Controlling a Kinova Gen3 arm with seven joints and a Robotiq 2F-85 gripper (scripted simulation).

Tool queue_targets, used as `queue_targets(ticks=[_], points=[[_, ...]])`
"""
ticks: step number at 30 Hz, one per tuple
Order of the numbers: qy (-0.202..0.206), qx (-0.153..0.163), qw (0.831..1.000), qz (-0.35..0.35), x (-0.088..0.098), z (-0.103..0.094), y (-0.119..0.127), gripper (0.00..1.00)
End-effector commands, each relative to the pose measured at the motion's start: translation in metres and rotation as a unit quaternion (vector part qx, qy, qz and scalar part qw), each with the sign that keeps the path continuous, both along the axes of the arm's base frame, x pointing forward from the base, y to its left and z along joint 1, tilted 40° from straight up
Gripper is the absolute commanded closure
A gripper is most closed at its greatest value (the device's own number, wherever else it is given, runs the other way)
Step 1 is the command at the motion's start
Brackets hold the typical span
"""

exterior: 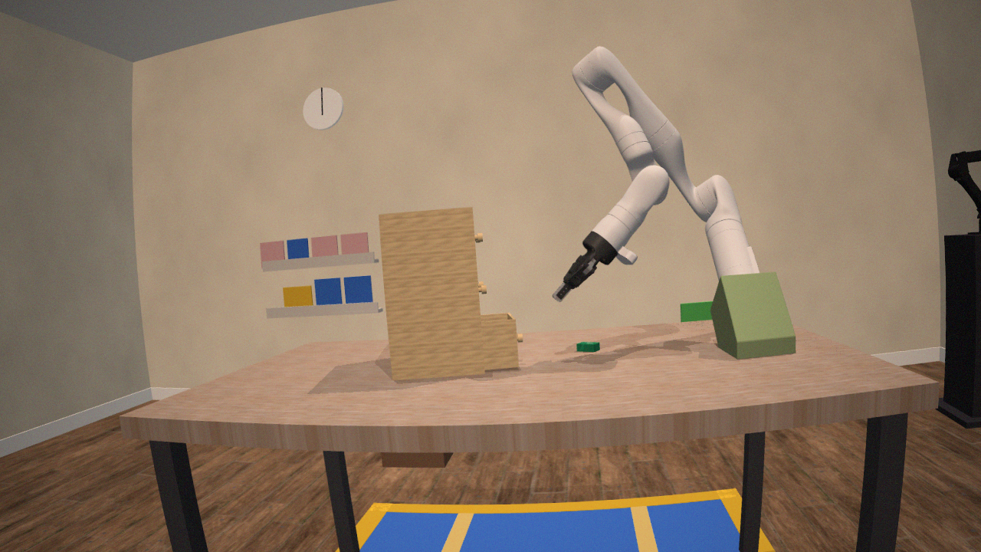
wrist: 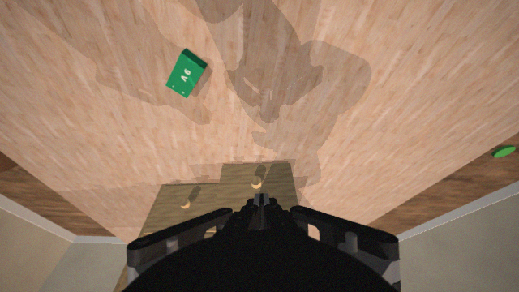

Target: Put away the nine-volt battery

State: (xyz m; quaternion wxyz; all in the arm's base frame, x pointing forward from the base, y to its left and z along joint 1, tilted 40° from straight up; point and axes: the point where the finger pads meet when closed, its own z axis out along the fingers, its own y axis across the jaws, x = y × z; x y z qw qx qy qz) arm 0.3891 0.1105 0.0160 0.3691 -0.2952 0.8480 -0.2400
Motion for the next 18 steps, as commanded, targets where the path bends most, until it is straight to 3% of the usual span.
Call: queue_targets(ticks=[1, 11, 18], points=[[-0.003, -0.003, 1.000, -0.008, 0.010, -0.012, -0.013, 1.00], [-0.002, -0.007, 1.000, -0.005, 0.035, -0.046, -0.033, 1.00], [-0.005, -0.008, 1.000, -0.010, 0.041, -0.053, -0.042, 1.00]])
